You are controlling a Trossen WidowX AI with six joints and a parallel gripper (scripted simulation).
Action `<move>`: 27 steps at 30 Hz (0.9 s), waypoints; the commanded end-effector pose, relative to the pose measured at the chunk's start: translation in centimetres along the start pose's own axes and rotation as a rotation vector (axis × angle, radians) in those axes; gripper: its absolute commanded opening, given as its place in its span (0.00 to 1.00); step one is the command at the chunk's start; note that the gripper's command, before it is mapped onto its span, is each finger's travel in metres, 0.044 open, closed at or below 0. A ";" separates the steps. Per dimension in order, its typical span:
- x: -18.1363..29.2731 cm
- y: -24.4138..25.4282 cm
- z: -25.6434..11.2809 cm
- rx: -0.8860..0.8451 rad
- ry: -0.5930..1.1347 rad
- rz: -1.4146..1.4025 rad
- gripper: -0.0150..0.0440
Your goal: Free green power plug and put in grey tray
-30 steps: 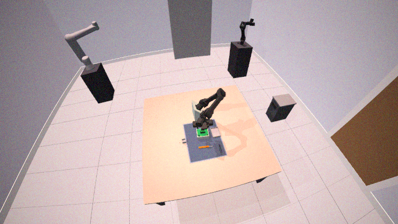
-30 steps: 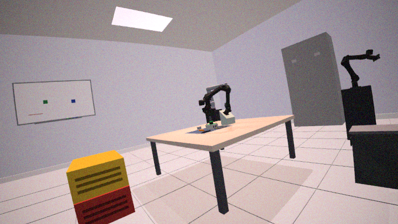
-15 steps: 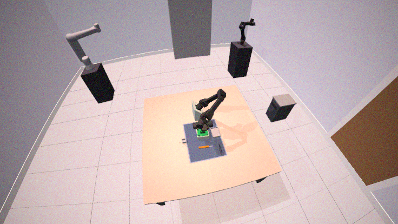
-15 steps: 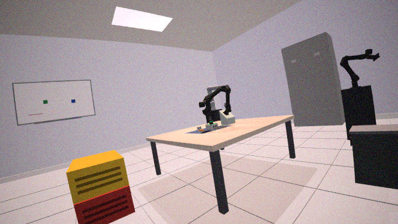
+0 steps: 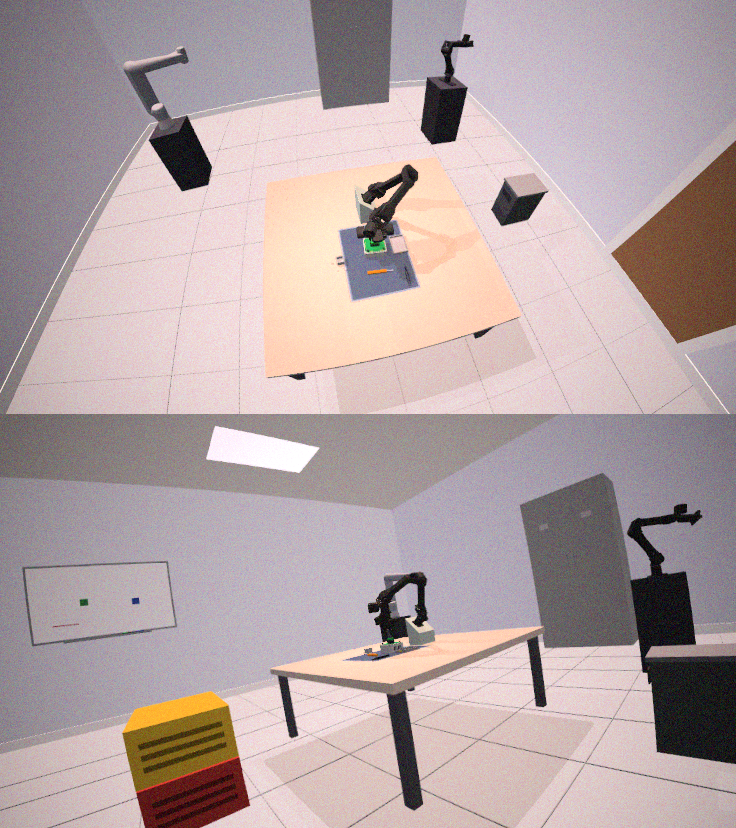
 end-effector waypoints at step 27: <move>0.1 0.0 -0.7 -0.003 0.000 0.006 0.25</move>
Point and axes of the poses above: the point midway between the two fingers, 35 mm back from their tips, its own z axis out along the fingers, its own y axis across the jaws, x = y × z, the point moved 5 cm from there along -z, back along the fingers, and after that the axes turned 4 degrees about -z, right-handed, at the moved point
